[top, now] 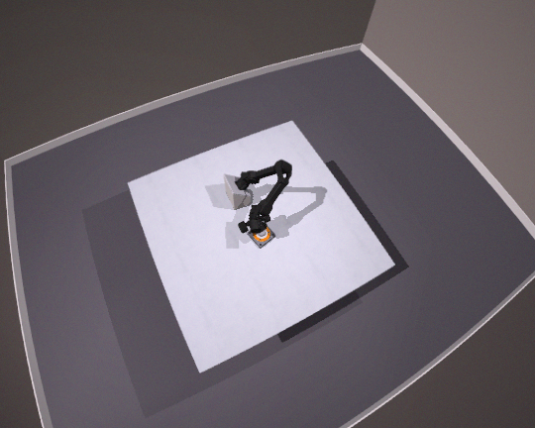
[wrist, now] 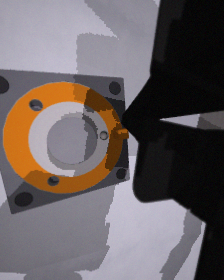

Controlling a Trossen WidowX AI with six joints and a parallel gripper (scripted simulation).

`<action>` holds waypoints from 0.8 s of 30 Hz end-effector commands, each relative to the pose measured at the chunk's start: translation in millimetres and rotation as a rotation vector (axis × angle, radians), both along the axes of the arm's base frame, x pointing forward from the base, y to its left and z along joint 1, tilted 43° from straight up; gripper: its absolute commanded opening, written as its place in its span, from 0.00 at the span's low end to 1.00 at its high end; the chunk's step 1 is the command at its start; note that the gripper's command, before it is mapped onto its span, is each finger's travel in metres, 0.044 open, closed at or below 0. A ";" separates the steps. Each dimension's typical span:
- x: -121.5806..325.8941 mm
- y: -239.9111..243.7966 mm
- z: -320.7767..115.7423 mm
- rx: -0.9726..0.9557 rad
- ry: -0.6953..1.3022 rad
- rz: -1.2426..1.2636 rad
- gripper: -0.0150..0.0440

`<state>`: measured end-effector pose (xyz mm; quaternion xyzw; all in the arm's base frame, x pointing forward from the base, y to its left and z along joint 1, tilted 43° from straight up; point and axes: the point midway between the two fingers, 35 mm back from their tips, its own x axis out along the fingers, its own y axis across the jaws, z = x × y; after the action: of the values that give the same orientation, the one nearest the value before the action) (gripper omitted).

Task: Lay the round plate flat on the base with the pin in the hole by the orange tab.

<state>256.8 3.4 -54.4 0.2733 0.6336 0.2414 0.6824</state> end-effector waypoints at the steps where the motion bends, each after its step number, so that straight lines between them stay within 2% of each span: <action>1: -1.4 1.2 2.2 0.004 0.002 -0.005 0.25; 12: -10.3 -30.8 35.5 0.001 0.003 -0.005 0.25; 24: -10.2 -26.6 30.6 0.007 0.010 -0.012 0.25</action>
<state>246.6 -23.3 -23.4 0.2783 0.6345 0.2399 0.6800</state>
